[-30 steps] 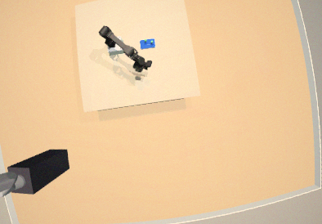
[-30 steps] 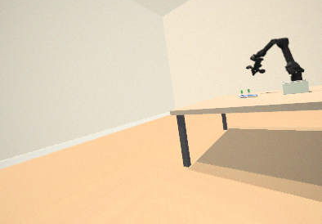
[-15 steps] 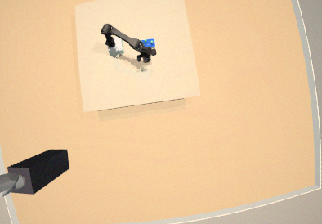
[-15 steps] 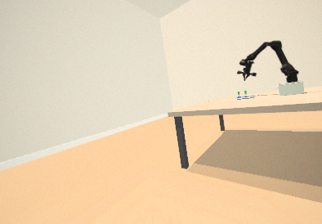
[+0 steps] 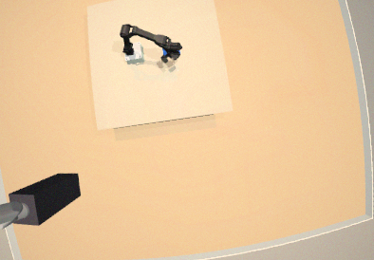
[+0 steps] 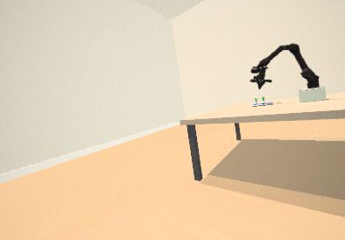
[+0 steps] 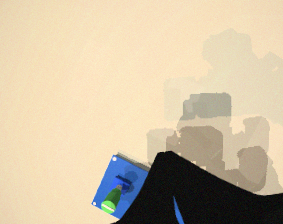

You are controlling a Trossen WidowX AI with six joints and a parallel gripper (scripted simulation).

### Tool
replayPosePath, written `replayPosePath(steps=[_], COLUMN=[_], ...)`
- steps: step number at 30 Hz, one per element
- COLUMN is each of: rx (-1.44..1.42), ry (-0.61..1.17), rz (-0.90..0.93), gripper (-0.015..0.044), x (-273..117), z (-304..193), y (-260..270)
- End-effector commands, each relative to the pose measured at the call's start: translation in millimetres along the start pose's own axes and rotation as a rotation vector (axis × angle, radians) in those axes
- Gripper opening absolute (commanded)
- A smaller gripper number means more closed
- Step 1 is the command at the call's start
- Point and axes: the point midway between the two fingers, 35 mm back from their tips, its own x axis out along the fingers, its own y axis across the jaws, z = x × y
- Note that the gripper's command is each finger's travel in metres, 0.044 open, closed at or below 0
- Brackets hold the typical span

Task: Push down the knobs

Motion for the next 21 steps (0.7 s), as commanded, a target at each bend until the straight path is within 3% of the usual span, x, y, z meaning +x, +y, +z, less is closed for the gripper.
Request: replayPosePath(steps=[1, 21], rx=[-0.135, -0.672], ry=[0.060, 0.275], rz=[-0.027, -0.098], gripper=[0.0000, 0.0000], x=[5, 5], z=[-30, -141], y=[10, 37])
